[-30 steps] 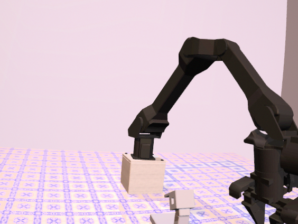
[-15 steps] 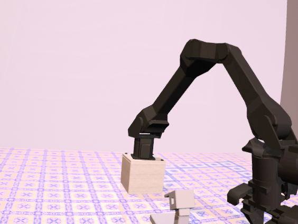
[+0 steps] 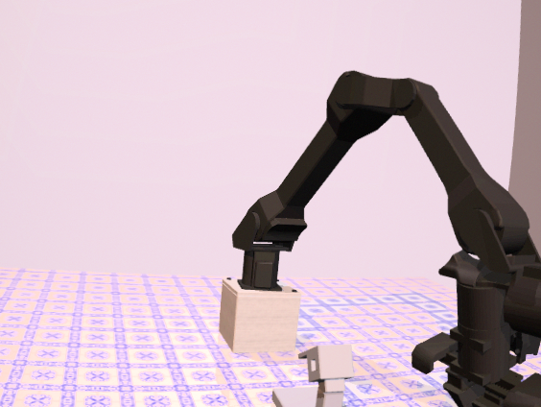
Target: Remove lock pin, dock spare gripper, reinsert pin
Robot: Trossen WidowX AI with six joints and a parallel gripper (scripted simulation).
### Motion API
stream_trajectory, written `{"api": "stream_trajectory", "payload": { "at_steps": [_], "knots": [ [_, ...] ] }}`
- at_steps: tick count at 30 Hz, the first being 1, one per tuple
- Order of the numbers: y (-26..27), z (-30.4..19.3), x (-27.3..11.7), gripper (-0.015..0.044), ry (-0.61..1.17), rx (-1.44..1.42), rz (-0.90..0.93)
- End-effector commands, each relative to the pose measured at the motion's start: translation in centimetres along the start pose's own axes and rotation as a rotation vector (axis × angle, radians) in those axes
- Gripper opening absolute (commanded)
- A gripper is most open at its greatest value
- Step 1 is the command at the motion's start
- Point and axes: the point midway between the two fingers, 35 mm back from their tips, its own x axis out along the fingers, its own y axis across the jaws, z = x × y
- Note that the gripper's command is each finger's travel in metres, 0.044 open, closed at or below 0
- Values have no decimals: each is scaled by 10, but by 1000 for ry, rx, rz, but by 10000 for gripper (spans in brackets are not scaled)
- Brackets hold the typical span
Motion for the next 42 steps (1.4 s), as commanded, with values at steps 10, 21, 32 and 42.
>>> {"api": "stream_trajectory", "payload": {
  "at_steps": [10, 21, 32, 42],
  "knots": [
    [2, 4, -18, 0, 1, 3, 8],
    [3, 6, -23, 0, 2, 0, 12],
    [0, 1, -32, 0, 12, 12, 0],
    [3, -2, -58, 0, 3, 117, 5]
  ]
}}
